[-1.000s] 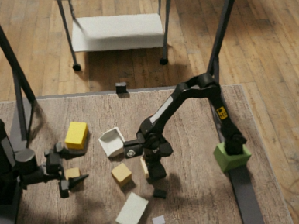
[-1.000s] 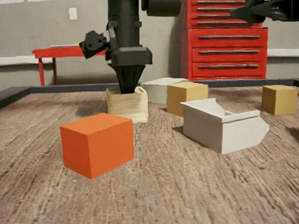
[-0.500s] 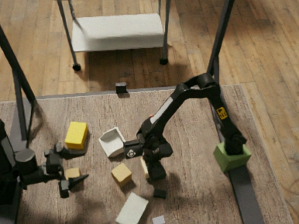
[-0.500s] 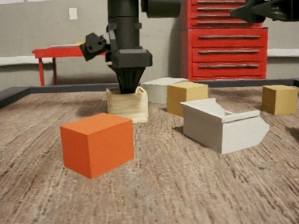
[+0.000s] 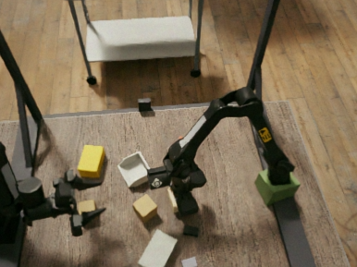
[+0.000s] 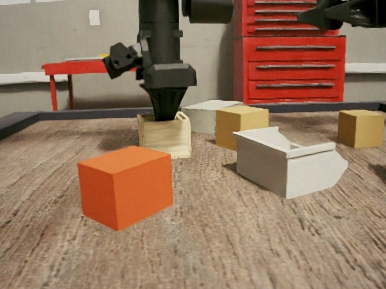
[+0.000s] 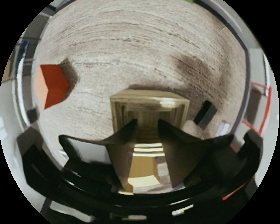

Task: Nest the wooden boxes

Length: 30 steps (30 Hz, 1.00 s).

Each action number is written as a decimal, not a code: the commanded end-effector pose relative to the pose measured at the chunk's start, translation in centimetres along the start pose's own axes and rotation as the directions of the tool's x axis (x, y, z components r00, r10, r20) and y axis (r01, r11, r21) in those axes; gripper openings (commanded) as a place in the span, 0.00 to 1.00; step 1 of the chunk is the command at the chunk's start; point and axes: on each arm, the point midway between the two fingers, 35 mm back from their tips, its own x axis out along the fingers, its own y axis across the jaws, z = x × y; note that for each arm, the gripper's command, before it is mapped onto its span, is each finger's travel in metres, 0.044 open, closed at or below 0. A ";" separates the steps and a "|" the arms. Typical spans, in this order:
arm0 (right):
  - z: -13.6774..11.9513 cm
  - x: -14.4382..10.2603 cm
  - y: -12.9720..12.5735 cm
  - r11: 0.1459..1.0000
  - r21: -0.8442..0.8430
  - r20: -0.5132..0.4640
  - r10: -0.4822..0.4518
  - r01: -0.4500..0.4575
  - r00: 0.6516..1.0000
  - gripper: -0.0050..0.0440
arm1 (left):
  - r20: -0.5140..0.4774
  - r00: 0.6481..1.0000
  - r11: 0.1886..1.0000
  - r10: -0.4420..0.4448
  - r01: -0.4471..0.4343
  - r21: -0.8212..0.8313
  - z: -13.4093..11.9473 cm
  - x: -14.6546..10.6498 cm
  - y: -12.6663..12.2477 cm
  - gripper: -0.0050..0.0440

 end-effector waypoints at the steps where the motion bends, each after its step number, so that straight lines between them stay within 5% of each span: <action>1: -0.1 0.0 0.0 1.000 0.005 -0.003 -0.001 0.001 1.000 0.92 | -0.027 1.000 1.000 0.001 -0.001 0.008 -0.5 -0.8 0.3 0.29; 17: -0.1 0.0 0.0 1.000 0.005 -0.003 -0.001 0.001 1.000 0.92 | -0.027 1.000 1.000 0.001 -0.001 0.008 -0.5 -0.8 0.3 0.10; 26: -0.1 0.0 0.0 1.000 0.005 -0.003 -0.001 0.001 1.000 0.92 | -0.030 1.000 1.000 0.001 -0.002 -0.004 -0.6 -0.9 0.3 0.10; 30: -0.1 0.0 0.0 1.000 0.005 -0.003 -0.001 0.001 1.000 0.92 | -0.049 0.999 0.981 0.000 -0.010 -0.194 -1.0 -2.0 0.4 0.10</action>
